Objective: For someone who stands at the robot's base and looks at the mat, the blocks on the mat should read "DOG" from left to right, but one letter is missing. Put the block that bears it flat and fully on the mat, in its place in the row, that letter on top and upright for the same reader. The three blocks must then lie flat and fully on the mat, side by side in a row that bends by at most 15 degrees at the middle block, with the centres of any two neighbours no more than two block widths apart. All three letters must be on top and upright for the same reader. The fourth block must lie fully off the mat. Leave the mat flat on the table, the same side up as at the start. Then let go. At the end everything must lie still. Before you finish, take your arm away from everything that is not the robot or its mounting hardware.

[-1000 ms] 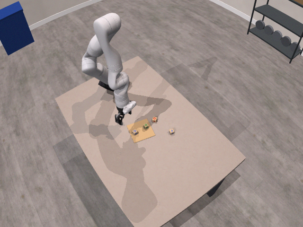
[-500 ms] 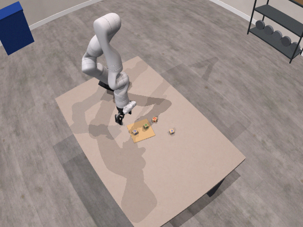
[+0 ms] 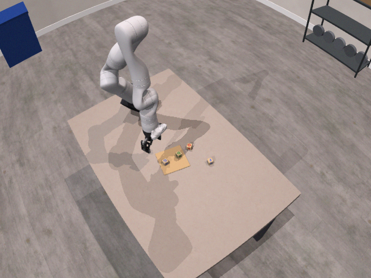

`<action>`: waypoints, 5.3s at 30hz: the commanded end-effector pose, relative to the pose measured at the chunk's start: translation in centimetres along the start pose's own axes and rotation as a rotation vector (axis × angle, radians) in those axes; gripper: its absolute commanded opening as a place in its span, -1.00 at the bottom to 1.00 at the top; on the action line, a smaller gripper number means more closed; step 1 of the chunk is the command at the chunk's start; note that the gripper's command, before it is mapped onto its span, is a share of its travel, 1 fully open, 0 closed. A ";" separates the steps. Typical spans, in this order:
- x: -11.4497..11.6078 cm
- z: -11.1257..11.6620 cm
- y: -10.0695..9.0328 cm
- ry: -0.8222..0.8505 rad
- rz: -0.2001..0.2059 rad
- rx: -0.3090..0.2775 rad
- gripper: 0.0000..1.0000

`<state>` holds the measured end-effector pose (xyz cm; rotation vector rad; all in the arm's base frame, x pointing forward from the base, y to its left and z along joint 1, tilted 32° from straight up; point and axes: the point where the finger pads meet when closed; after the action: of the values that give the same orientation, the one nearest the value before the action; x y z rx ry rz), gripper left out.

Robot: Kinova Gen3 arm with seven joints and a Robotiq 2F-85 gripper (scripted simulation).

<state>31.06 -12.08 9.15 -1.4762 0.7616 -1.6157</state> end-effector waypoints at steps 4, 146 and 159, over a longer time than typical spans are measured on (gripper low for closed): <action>-3.0 2.8 -0.4 -0.072 0.002 0.005 1.00; -16.2 8.4 2.7 1.256 0.002 0.002 -0.09; -16.2 8.4 4.4 1.256 0.002 0.002 -0.09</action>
<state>40.05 0.77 -1.48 -0.2794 1.3760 -2.4657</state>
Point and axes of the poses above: the point where the finger pads meet when closed, its own y axis out along the fingers, its own x axis across the jaws, z = x × y, and after that the axes turned 10 degrees about y, right-handed
